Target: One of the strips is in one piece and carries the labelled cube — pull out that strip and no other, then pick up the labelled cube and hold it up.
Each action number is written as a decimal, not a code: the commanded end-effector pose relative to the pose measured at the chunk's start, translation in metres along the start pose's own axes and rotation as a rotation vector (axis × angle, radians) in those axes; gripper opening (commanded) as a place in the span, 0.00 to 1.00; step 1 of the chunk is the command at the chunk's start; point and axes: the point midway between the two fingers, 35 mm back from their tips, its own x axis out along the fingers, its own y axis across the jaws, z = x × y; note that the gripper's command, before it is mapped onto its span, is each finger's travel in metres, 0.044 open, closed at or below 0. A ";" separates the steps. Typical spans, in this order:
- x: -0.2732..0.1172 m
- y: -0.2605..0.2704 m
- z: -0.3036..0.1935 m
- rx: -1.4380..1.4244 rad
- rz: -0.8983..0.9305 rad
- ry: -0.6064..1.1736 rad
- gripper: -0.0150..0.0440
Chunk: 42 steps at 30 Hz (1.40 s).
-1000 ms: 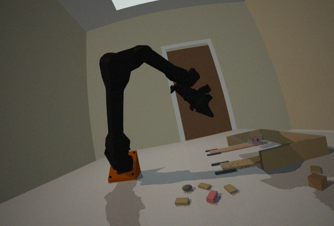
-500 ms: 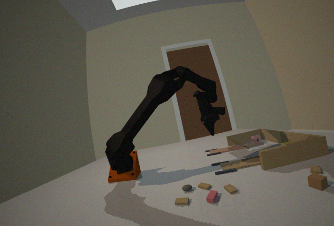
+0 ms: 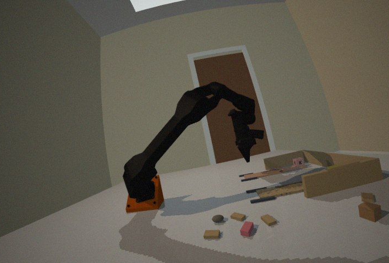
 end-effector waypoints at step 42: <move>0.059 0.000 0.002 -0.004 -0.007 -0.002 0.25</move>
